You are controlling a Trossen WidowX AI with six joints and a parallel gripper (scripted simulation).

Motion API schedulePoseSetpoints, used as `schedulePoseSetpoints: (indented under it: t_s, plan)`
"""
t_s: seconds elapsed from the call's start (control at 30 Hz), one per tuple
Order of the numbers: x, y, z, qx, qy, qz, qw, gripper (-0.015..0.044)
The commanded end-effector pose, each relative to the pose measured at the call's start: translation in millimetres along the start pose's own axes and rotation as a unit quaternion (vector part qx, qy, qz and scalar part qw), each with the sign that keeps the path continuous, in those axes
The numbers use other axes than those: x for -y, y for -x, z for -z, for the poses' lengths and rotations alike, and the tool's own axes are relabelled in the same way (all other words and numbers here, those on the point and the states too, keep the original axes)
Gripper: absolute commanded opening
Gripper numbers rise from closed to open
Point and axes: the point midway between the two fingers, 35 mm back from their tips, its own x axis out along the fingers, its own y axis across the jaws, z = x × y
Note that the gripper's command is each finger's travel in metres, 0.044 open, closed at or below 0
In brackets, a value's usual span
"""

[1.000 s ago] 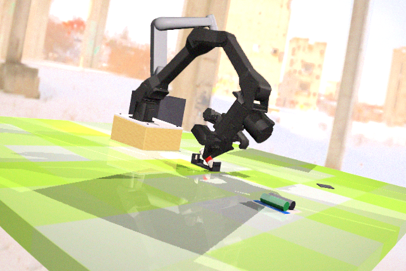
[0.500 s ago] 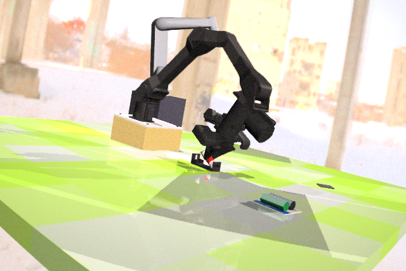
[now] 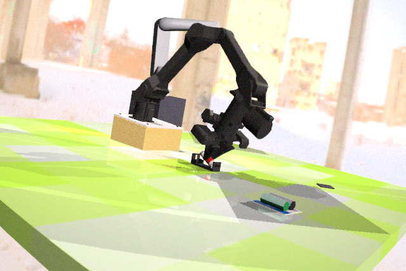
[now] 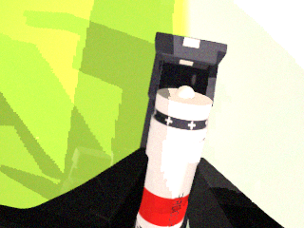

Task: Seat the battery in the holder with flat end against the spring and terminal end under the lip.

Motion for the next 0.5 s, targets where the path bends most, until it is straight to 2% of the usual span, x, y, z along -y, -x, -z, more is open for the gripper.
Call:
schedulePoseSetpoints:
  t_s: [0.0, 0.47]
  plan:
    - [-0.2, -0.9, 3.6, -0.016, -0.001, -0.002, 1.000, 0.0059]
    - [0.1, -3.7, 2.7, -0.049, -0.002, -0.002, 0.999, 0.0059]
